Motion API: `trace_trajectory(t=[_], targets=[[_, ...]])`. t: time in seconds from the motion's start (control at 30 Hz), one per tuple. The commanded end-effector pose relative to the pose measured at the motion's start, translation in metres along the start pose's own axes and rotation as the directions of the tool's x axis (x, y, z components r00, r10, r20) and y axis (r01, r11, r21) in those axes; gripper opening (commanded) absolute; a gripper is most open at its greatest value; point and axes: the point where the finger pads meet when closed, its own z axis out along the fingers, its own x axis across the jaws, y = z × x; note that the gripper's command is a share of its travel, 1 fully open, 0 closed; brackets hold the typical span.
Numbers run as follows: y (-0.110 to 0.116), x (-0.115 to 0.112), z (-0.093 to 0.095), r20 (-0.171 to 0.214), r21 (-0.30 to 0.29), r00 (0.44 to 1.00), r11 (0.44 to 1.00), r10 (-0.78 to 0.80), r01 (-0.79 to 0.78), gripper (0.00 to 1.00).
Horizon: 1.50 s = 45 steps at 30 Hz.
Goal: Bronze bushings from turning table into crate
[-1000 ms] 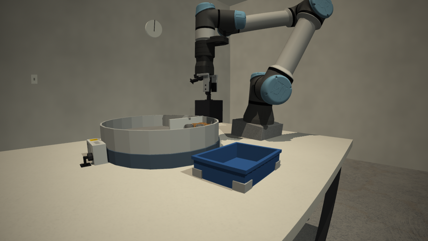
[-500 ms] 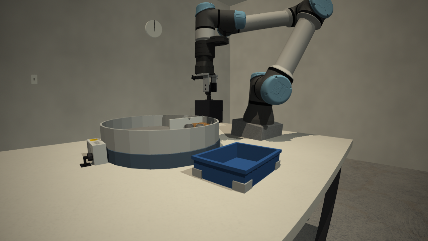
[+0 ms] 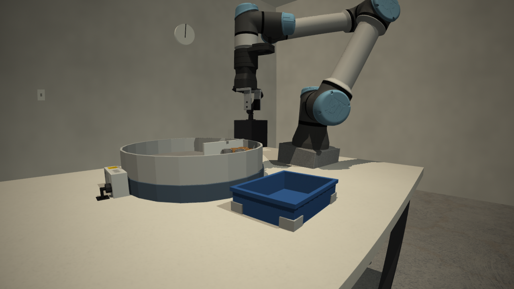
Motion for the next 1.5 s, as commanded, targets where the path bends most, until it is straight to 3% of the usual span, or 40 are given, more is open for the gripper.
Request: trace_trajectory(t=[0.0, 0.9, 1.07, 1.47], targets=[[0.0, 0.0, 0.0, -0.001, -0.001, 1.0, 1.0, 0.0, 0.0, 1.0], [0.0, 0.0, 0.0, -0.001, -0.001, 1.0, 1.0, 0.0, 0.0, 1.0], [0.015, -0.007, 0.0, -0.002, -0.001, 1.0, 1.0, -0.002, 0.002, 1.0], [0.015, -0.007, 0.0, -0.002, -0.001, 1.0, 1.0, -0.002, 0.002, 1.0]])
